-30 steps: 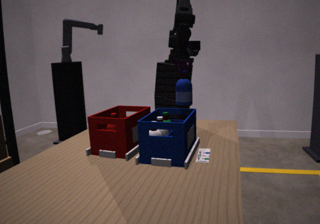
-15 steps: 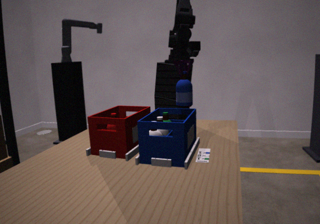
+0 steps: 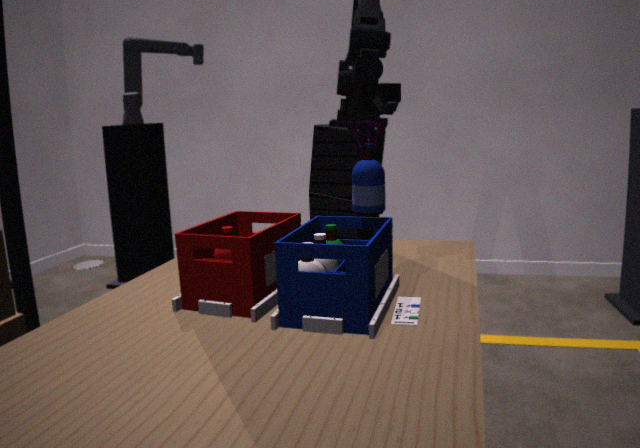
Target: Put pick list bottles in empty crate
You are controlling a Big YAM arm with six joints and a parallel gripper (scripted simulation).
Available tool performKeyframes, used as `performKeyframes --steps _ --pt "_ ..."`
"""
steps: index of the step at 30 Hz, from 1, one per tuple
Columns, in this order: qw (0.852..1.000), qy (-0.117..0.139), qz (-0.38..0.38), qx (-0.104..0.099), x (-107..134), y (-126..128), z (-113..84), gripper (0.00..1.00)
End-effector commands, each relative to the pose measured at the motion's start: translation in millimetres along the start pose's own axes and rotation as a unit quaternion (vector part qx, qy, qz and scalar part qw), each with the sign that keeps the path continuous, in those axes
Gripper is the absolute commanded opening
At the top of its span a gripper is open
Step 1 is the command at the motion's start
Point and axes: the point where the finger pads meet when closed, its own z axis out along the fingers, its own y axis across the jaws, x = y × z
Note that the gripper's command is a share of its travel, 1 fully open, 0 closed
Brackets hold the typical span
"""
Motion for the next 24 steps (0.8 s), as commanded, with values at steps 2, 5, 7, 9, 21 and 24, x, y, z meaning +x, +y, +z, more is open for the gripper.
performKeyframes --steps 2,5,7,9,21,24 --pt "1.0 -0.025 -0.001 0.013 -14.2 -2.0 -11.8 0.0" --pt "0.999 -0.029 -0.002 0.015 -19.0 -4.2 -13.8 0.0" --pt "0.999 -0.031 -0.002 0.016 -21.8 -5.5 -14.3 0.0" --pt "1.0 -0.026 -0.001 0.013 -17.3 -4.4 -10.2 0.0" --pt "1.0 -0.023 -0.001 0.012 -12.1 -4.5 -6.3 0.0" --pt "0.999 -0.034 -0.002 0.017 -21.9 -8.4 -13.0 0.0"
